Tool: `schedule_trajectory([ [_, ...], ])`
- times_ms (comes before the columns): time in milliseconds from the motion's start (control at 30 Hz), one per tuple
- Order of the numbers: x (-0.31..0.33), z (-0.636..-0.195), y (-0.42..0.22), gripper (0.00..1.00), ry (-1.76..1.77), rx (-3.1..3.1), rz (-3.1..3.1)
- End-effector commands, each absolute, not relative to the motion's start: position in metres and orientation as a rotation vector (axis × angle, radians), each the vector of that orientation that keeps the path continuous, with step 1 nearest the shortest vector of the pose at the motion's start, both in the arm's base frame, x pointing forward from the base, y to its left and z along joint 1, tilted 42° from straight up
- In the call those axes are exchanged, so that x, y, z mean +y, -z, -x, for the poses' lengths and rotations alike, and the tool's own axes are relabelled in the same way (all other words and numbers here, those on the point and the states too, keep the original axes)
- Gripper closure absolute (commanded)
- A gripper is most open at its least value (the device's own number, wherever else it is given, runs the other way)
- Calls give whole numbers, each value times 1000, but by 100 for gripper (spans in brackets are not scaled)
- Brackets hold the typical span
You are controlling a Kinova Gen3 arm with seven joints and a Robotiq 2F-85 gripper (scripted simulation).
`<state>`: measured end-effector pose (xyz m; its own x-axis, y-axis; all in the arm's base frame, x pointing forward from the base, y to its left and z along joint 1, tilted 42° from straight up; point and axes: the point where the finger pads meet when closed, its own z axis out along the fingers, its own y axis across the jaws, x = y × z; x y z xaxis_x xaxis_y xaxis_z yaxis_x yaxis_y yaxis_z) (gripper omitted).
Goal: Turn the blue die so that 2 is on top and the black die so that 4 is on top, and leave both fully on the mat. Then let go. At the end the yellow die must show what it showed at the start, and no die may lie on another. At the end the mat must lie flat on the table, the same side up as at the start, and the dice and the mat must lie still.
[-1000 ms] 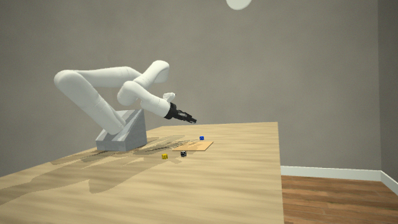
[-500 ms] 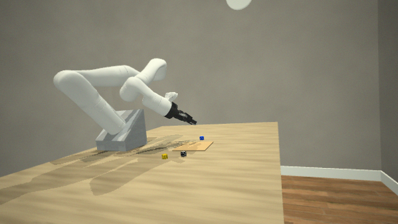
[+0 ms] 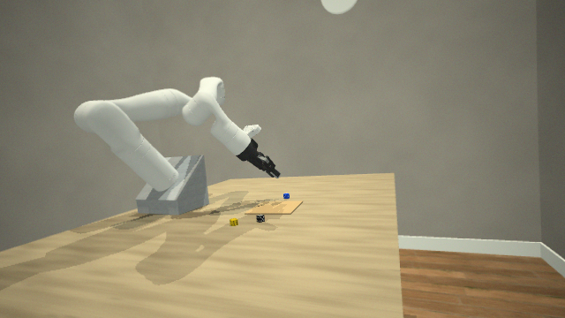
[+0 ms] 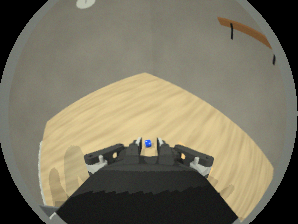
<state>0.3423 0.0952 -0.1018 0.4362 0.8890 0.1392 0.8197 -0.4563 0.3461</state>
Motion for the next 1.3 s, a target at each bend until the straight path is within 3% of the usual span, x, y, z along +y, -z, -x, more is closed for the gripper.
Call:
schedule_trajectory([
  [0,120,-345,101,69,-418,1543,-2433],
  [1267,159,-366,102,69,357,1227,-2222],
])
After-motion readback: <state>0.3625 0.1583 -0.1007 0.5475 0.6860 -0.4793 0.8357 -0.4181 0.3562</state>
